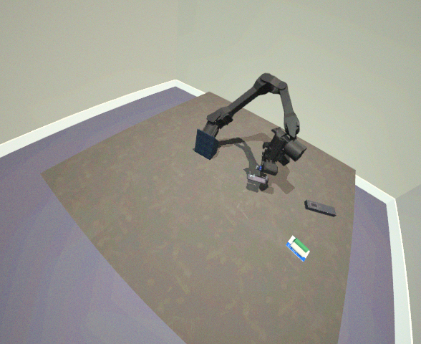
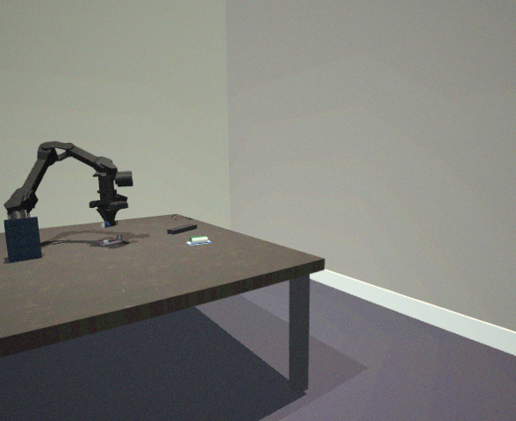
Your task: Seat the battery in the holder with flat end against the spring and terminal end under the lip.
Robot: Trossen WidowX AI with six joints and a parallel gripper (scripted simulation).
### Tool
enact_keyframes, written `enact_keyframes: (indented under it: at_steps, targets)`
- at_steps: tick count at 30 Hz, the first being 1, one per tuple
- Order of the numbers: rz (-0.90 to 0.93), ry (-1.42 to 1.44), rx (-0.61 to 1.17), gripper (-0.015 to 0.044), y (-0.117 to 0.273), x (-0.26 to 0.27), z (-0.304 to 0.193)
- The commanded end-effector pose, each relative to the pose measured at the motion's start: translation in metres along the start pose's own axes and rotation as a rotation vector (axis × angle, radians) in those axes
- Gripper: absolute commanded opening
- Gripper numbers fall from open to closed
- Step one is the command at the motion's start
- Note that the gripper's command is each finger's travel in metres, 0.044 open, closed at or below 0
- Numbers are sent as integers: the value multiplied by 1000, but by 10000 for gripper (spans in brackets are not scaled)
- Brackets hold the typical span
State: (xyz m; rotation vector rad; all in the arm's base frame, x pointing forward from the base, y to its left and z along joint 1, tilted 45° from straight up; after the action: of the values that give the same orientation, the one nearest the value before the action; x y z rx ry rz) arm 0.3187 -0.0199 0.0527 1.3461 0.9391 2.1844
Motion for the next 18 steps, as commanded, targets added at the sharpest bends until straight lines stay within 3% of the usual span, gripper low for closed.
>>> enact_keyframes:
  at_steps: [1, 18]
  targets:
    - [-5, 17, -20, 69, -2, 1, 0]
    - [-43, 2, -212, 69, -35, 2, -5]
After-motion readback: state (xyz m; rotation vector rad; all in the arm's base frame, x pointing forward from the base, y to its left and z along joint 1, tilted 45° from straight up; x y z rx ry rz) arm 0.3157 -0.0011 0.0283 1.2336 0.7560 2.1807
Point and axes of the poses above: the point midway between the two fingers, 35 mm back from their tips, its own y axis back along the fingers, its own x axis across the jaws, z = x × y, the point moved 6 cm from there along y, back along the fingers, and after that the axes turned 6 degrees about y, right-handed, at the moved point
